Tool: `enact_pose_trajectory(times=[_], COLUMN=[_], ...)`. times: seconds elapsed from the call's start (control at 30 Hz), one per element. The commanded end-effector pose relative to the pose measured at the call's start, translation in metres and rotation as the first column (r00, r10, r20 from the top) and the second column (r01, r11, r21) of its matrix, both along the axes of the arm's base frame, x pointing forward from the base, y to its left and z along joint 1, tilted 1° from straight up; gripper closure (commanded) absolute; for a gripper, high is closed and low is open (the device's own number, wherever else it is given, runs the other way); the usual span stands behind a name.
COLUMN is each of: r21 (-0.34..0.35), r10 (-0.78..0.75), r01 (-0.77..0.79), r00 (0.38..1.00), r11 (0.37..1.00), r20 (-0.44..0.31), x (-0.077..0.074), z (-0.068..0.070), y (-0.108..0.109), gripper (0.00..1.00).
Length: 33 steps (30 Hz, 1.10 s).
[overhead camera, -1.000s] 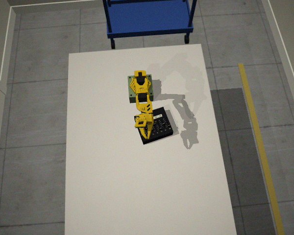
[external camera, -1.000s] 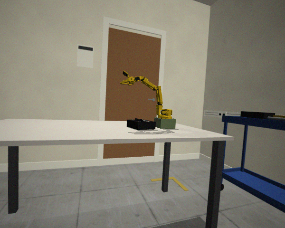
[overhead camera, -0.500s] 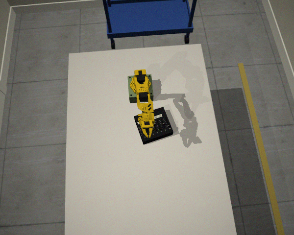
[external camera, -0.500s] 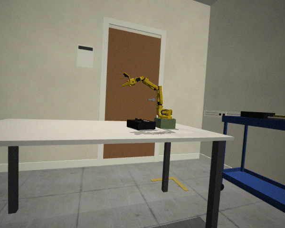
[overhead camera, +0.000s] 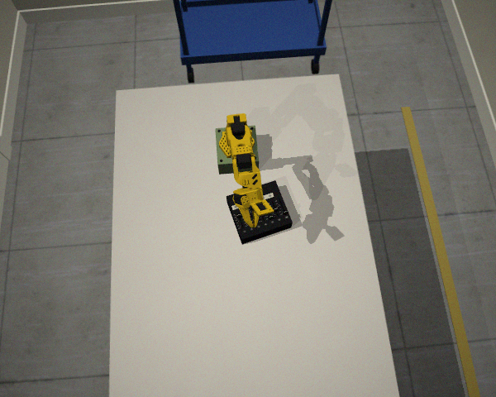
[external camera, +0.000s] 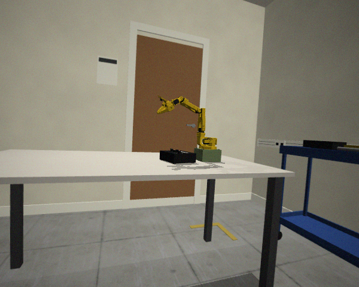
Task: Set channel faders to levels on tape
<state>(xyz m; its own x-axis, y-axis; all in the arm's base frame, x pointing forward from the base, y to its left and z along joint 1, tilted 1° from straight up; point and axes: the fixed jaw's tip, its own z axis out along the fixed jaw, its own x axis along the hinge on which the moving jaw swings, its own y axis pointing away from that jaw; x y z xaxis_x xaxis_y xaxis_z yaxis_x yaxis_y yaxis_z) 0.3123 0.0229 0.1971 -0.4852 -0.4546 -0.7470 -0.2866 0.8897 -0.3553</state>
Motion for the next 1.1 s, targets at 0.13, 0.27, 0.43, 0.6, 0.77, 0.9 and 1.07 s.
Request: enact_pose_trajectory(times=[0.13,0.27,0.43,0.6,0.77,0.9,1.07], r21=[-0.211,-0.293,-0.405,-0.480,-0.504,-0.512,-0.487], r10=[0.180,0.255,0.374,0.477,0.528,0.579,0.614], r01=[-0.199,-0.292,-0.456,-0.613,-0.697,-0.790,-0.866], r00=[0.978,0.954,0.888,0.790,0.716,0.603,0.445], r11=[0.957,0.910,0.793,0.628,0.510,0.338,0.110], r20=[-0.102,-0.159,-0.267,-0.385,-0.456,-0.548,-0.652], x=[-0.018,-0.026,-0.039,-0.054,-0.063,-0.075,-0.090], z=[-0.017,-0.024,-0.036,-0.047,-0.054,-0.062,-0.071], y=[0.006,0.008,0.009,0.010,0.010,0.011,0.010], gripper=[1.00,1.00,1.00,1.00,1.00,1.00,1.00])
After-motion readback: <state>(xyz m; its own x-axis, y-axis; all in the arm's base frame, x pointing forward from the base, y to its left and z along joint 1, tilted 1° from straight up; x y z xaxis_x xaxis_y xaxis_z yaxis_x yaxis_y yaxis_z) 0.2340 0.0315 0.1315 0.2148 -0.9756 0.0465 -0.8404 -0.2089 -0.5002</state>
